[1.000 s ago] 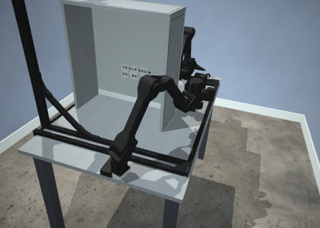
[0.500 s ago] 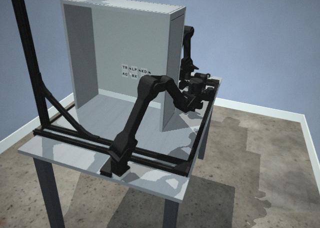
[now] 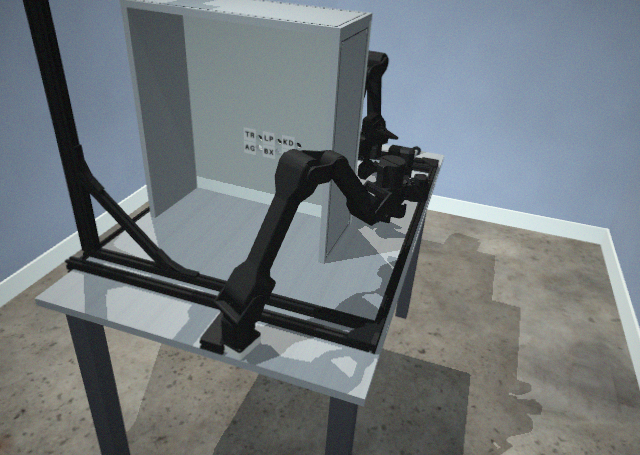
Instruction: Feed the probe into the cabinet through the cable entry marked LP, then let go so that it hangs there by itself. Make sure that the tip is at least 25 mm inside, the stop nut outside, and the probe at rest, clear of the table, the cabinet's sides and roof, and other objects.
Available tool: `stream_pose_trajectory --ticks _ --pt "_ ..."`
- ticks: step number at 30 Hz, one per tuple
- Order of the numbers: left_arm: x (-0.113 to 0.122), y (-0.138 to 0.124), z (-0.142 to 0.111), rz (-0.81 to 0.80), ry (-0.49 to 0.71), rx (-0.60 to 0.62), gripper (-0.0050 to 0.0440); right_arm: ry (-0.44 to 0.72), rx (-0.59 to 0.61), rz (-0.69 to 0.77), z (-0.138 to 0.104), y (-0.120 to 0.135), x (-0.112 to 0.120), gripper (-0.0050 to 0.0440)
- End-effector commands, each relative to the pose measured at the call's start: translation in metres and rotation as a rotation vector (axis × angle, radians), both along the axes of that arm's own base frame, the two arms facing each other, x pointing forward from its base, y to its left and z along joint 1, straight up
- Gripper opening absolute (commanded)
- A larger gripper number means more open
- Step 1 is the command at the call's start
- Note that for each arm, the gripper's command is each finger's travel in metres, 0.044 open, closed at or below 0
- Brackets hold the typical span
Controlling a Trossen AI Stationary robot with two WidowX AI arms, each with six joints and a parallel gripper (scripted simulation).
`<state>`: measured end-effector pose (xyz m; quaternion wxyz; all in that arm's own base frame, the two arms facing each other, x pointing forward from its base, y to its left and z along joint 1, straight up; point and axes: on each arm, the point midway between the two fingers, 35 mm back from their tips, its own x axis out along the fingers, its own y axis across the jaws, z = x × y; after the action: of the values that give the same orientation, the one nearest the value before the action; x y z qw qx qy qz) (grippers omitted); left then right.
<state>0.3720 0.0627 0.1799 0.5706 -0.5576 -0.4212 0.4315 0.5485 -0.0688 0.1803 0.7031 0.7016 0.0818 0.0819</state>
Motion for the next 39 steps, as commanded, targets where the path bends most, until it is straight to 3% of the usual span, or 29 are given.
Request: stream_pose_trajectory --ticks 1,20,39 --pt "0.000 0.001 0.001 -0.008 0.014 0.004 0.0440 0.000 0.002 -0.003 0.000 0.000 0.001 0.0000" --pt "0.002 0.011 0.003 -0.070 0.127 0.038 0.0440 0.000 0.002 -0.003 0.000 0.000 0.001 0.0000" --pt "0.029 -0.002 0.024 -0.275 0.310 0.134 0.0440 0.000 0.002 -0.003 0.000 0.000 0.001 0.0000"
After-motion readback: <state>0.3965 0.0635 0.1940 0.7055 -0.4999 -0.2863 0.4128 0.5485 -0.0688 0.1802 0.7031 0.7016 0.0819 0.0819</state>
